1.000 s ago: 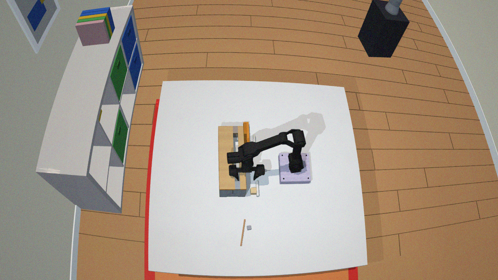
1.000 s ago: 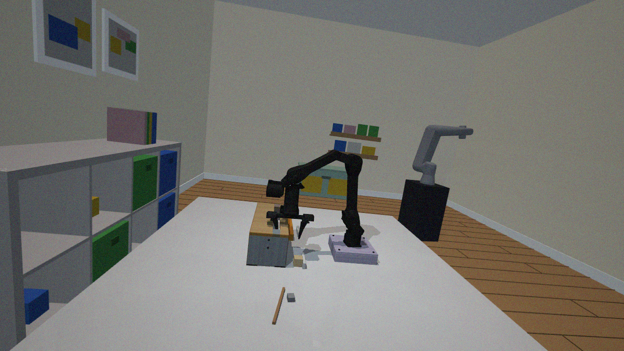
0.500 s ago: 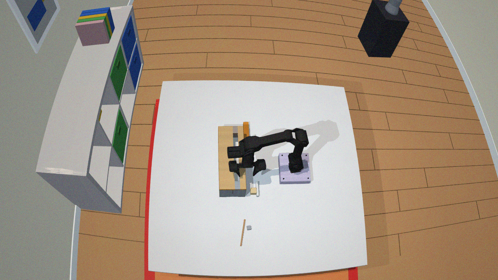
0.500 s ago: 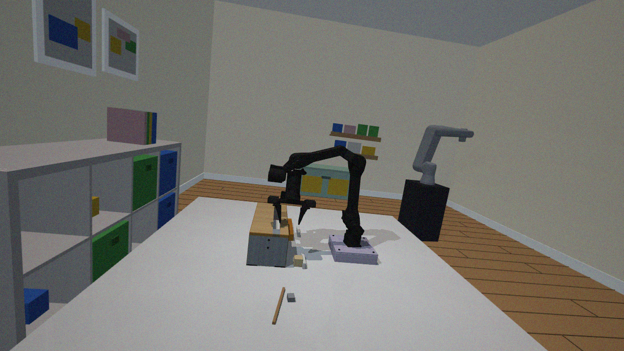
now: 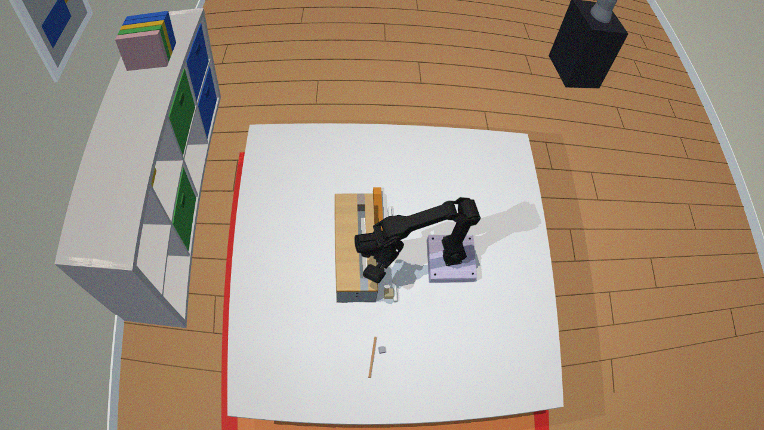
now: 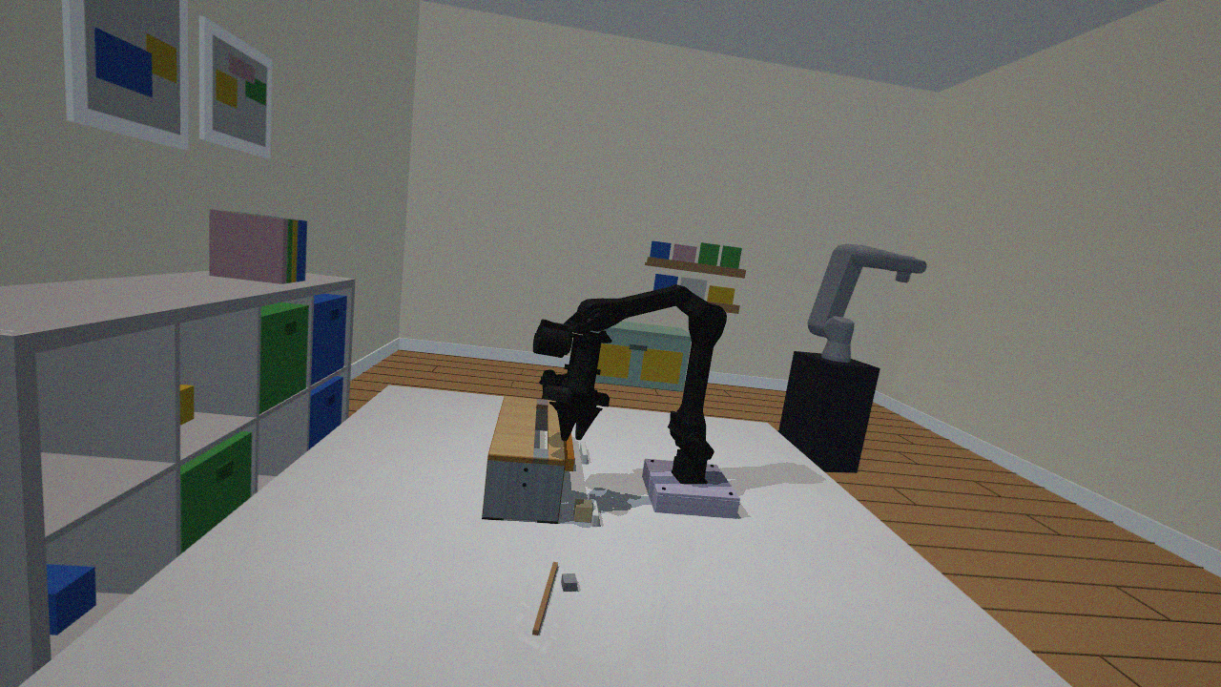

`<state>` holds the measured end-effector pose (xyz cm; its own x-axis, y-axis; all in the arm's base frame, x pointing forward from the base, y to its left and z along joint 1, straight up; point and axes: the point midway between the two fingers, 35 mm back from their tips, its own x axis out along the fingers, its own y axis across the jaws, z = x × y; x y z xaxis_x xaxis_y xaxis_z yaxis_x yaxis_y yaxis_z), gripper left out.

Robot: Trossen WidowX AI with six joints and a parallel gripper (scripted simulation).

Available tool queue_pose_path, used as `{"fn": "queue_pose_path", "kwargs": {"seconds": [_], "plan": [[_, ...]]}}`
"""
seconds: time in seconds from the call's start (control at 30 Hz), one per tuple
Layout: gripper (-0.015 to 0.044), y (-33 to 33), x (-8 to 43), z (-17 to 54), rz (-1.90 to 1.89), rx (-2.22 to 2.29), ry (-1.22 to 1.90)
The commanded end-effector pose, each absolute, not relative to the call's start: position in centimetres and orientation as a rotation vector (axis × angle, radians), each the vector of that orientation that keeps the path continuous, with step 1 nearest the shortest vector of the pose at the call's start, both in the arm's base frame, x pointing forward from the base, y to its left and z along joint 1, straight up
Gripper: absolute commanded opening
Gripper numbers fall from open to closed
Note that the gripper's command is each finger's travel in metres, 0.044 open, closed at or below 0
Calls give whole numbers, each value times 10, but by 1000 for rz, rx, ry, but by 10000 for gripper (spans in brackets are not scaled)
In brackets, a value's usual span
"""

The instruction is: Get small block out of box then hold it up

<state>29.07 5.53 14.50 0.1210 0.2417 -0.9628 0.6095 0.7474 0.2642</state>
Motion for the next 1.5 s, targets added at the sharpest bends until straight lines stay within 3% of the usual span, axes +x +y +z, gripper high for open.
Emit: {"fn": "queue_pose_path", "kwargs": {"seconds": [0.0, 0.67, 1.47], "plan": [[285, 65, 284, 146, 227, -19, 1373], [285, 82, 271, 149, 1005, -1320, 963], [285, 97, 260, 156, 1633, -2589, 155]]}}
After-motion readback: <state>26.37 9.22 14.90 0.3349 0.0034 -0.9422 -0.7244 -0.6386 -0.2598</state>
